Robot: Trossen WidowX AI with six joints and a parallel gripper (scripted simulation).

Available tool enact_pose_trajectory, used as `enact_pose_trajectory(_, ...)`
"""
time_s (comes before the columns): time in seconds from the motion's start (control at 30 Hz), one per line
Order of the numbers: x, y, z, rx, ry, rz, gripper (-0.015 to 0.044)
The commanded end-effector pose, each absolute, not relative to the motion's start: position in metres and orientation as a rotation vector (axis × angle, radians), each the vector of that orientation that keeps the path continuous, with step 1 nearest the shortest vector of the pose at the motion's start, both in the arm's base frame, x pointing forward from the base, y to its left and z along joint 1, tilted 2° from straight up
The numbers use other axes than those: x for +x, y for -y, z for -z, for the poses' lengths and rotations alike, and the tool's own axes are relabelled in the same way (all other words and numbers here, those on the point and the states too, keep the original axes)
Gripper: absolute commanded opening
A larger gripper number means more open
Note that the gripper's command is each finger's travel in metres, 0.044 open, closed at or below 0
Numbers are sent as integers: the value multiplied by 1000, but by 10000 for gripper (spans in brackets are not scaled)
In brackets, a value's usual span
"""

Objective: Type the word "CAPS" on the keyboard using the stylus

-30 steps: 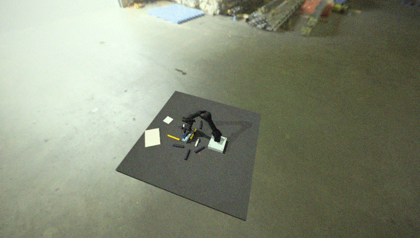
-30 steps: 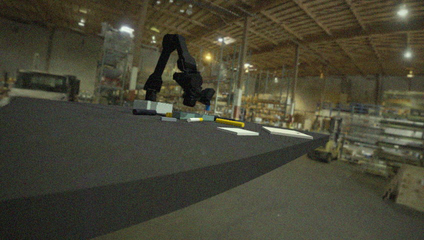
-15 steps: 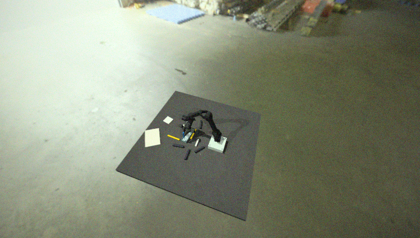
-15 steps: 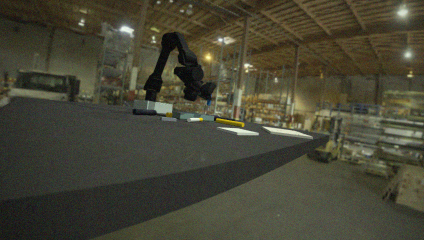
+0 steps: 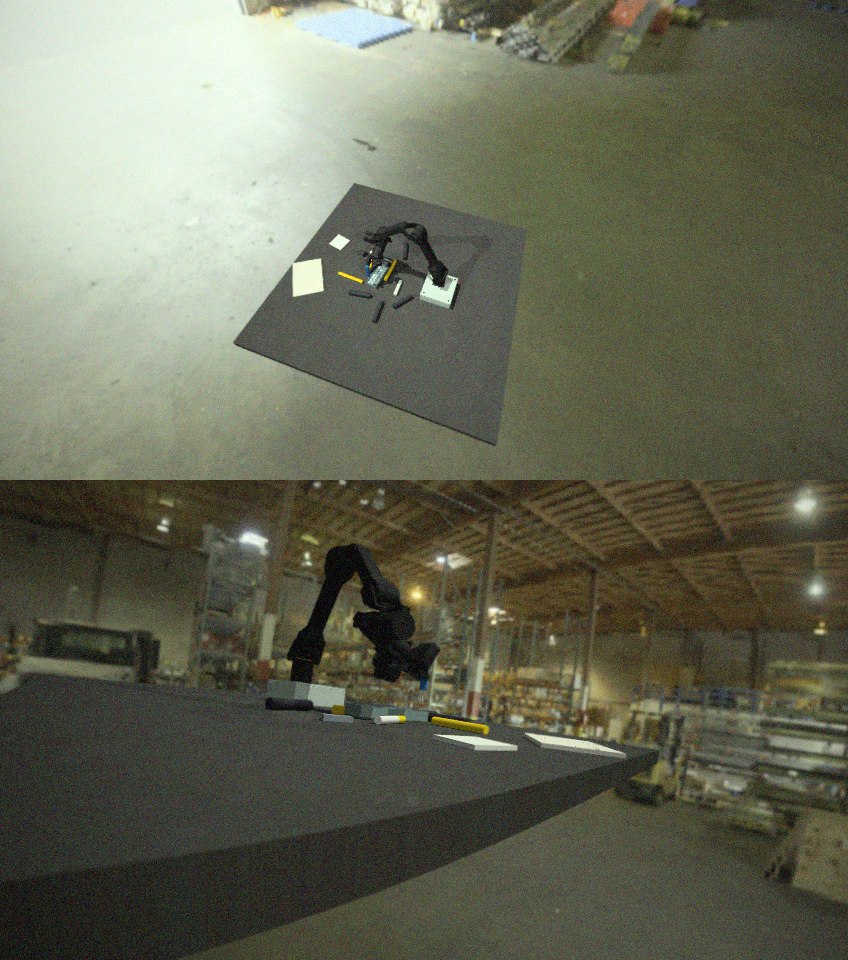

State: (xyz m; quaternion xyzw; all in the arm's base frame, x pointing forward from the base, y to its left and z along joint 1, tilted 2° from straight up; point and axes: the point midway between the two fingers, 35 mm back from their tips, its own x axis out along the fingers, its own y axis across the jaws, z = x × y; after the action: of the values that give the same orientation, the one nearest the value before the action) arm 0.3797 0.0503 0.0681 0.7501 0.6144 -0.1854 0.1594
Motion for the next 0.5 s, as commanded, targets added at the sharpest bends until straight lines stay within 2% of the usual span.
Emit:
enact_pose_trajectory(0.0,381,-51,-56,2149,-1760,535,0)
enact_pose_trajectory(0.2,381,-51,-51,2149,-1760,535,0)
enact_pose_trajectory(0.3,381,-51,-49,2149,-1760,535,79)
enact_pose_trajectory(0.47,382,-51,-48,2149,-1760,535,81)
